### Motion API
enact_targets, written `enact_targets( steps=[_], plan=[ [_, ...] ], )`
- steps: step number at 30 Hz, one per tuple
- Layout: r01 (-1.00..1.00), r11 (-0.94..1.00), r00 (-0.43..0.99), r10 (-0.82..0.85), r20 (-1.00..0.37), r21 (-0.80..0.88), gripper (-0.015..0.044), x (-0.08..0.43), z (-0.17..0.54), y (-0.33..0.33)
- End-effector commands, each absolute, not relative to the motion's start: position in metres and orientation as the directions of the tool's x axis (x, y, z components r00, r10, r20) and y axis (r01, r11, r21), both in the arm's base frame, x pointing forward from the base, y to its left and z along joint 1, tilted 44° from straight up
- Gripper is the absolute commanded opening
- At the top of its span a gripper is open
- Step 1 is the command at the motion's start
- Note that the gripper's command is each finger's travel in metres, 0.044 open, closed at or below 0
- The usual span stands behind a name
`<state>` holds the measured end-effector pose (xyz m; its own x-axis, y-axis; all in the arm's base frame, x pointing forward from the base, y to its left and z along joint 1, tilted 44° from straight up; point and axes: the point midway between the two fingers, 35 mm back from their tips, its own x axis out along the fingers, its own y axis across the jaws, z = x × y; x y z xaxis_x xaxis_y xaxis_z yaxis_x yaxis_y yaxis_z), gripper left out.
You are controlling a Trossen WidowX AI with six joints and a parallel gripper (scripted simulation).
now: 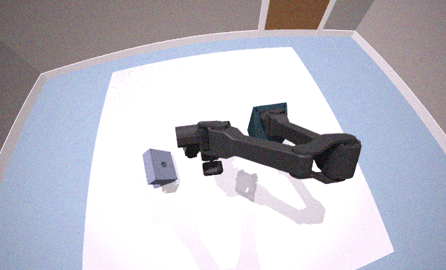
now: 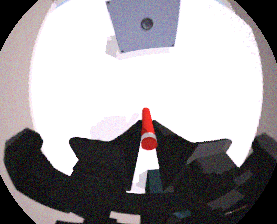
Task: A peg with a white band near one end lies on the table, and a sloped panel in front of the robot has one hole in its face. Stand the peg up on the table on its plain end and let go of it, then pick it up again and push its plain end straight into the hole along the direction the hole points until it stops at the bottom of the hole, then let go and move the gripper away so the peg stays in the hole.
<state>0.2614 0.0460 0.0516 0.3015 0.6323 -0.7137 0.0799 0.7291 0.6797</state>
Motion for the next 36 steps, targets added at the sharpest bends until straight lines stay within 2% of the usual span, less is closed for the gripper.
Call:
enact_targets(
  steps=[1, 36],
  plan=[
    [0.06, 0.738, 0.318, 0.624, -0.714, 0.672, 0.0, 0.264, 0.048, 0.044],
    [-0.1, 0.789, 0.461, 0.577, -0.674, 0.607, 0.0, 0.287, 0.029, 0.033]
  ],
)
